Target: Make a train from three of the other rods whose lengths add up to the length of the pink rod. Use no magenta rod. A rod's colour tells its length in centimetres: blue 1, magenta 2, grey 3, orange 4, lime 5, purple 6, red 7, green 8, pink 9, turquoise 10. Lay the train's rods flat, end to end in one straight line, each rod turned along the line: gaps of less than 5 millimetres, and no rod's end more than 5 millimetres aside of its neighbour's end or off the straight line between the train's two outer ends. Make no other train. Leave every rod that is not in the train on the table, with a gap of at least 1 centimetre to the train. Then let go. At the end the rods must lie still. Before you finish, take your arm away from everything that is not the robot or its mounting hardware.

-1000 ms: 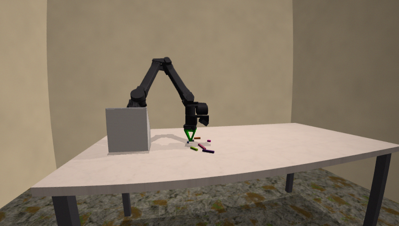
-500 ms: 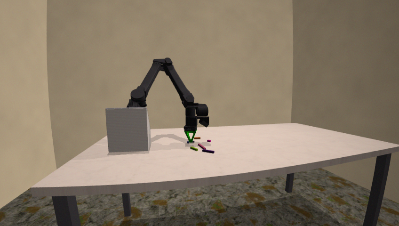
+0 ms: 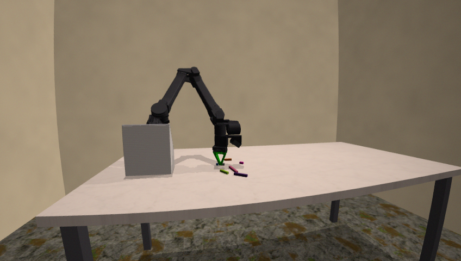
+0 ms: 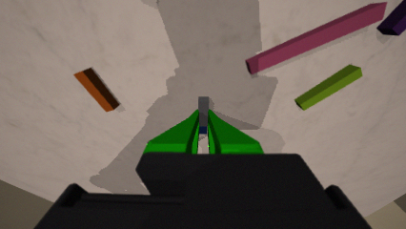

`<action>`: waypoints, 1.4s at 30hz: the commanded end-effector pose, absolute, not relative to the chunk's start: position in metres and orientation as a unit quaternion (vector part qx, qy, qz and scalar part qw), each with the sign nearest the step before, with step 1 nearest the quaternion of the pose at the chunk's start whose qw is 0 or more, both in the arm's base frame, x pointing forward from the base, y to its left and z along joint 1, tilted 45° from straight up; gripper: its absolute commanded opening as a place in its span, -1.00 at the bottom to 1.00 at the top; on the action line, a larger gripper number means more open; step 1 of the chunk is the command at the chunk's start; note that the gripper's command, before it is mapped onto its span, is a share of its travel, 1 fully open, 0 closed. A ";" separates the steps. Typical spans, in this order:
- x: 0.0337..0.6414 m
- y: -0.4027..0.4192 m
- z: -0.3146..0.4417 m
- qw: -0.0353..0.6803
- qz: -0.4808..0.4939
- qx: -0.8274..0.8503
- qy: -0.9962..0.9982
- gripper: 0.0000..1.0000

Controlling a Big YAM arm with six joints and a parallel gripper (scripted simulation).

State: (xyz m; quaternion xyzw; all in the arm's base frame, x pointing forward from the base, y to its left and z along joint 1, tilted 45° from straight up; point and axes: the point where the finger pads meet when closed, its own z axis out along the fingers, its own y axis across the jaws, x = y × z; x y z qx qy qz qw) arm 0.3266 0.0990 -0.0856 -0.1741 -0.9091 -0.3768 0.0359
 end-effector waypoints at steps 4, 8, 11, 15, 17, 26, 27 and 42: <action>0.329 0.099 -0.084 0.032 -0.378 -0.174 -0.909 -0.92; 0.329 0.099 -0.084 0.032 -0.378 -0.174 -0.909 -0.92; 0.329 0.099 -0.084 0.032 -0.378 -0.174 -0.909 -0.92; 0.329 0.099 -0.084 0.032 -0.378 -0.174 -0.909 -0.92; 0.329 0.099 -0.084 0.032 -0.378 -0.174 -0.909 -0.92; 0.329 0.099 -0.084 0.032 -0.378 -0.174 -0.909 -0.92; 0.329 0.099 -0.084 0.032 -0.378 -0.174 -0.909 -0.92; 0.329 0.099 -0.084 0.032 -0.378 -0.174 -0.909 -0.53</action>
